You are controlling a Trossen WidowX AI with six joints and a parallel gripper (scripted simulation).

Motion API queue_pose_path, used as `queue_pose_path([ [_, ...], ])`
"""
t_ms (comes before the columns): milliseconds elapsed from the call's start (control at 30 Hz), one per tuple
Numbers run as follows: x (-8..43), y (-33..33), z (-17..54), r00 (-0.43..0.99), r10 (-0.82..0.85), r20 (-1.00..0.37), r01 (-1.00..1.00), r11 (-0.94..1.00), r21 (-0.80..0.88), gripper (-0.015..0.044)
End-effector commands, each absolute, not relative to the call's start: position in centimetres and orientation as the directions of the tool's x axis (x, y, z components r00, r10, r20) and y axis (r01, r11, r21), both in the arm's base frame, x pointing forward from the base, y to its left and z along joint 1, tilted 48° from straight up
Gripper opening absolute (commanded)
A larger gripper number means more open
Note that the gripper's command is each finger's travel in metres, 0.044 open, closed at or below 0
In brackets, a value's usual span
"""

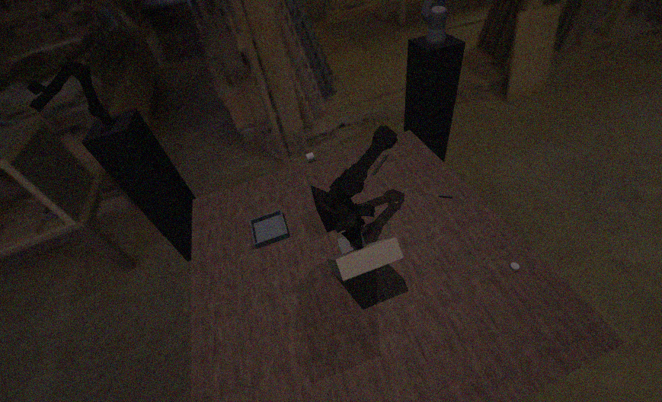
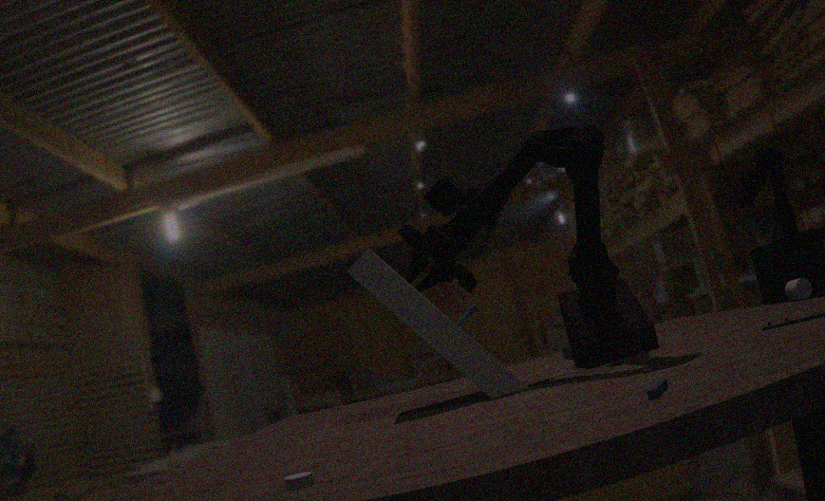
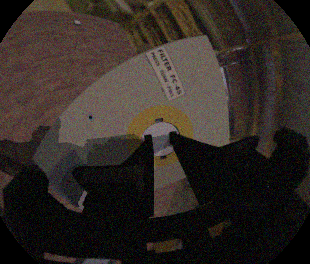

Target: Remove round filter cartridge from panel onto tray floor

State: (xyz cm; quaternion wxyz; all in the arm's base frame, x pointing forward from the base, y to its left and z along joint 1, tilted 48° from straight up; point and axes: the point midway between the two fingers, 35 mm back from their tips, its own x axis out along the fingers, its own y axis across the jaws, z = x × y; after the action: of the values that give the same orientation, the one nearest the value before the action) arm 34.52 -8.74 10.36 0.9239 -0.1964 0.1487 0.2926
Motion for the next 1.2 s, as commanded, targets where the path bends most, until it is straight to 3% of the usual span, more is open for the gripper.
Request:
queue_pose_path([
  [0, 34.75, -8.63, 10.10, 0.784, 0.481, -0.393, -0.598, 0.754, -0.271, 0.0111],
  [867, 35.32, -8.27, 9.82, 0.784, 0.481, -0.392, -0.598, 0.754, -0.272, 0.0111],
  [1167, 34.95, -8.60, 10.16, 0.788, 0.482, -0.383, -0.594, 0.758, -0.270, 0.0050],
])
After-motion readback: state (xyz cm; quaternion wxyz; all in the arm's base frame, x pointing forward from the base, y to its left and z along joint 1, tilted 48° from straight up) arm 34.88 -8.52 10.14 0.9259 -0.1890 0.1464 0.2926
